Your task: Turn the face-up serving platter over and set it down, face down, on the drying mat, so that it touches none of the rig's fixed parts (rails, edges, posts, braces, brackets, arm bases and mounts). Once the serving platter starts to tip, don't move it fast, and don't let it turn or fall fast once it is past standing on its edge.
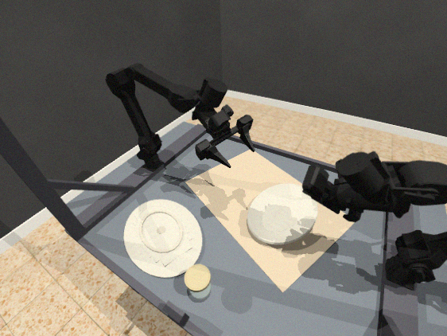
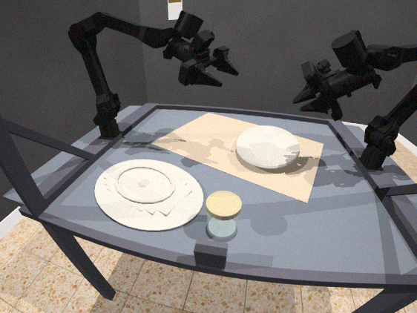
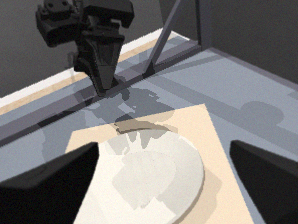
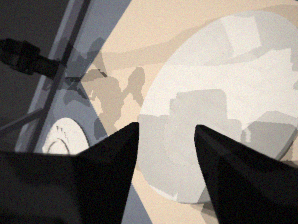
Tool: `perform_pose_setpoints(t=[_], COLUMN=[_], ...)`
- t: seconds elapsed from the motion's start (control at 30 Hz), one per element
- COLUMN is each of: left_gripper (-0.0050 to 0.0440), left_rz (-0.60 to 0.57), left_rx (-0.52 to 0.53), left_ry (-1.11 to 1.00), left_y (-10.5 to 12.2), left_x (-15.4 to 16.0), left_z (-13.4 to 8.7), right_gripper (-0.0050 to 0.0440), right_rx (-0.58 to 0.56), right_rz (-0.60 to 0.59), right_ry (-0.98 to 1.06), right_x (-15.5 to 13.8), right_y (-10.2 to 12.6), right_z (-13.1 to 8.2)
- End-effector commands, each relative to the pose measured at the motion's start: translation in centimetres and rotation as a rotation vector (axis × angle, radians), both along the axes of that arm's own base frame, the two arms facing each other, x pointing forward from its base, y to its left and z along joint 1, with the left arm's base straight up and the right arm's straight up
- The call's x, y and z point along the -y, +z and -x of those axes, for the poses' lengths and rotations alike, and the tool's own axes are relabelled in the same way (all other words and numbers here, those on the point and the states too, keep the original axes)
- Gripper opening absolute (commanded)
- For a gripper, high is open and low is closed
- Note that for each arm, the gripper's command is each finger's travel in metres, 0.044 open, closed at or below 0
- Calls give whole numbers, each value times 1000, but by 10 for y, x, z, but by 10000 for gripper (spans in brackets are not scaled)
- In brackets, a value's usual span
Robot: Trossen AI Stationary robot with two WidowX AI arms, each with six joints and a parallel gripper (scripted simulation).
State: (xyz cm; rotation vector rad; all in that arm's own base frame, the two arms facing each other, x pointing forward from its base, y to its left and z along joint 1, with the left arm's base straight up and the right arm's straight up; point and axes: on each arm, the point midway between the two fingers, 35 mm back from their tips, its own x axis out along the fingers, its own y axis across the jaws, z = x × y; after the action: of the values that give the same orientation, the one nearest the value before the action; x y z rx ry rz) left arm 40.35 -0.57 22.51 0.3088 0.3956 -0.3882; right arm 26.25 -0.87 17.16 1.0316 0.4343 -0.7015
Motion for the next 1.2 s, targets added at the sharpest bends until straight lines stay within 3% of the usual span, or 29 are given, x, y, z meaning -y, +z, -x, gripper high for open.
perform_pose_setpoints(t=[0.0,0.33,0.6,0.87,1.13,1.17], left_gripper=[400,400,400,400,400,400], left_rz=[59,176,223,241,215,215], left_rx=[21,32,47,47,61,61], left_ry=[40,132,169,183,179,179], left_y=[-5,-29,-37,-41,-34,-34], left_x=[-20,-66,-84,-91,-90,-90], left_z=[1,13,22,26,21,21], right_gripper=[160,160,160,160,160,160], right_rx=[45,80,94,94,93,75], right_rz=[-110,-345,-453,-491,-467,-467], right_ry=[-46,-172,-226,-253,-238,-244], right_x=[5,10,9,9,9,10], right_y=[-18,-73,-97,-107,-99,-115], right_z=[14,42,54,58,55,56])
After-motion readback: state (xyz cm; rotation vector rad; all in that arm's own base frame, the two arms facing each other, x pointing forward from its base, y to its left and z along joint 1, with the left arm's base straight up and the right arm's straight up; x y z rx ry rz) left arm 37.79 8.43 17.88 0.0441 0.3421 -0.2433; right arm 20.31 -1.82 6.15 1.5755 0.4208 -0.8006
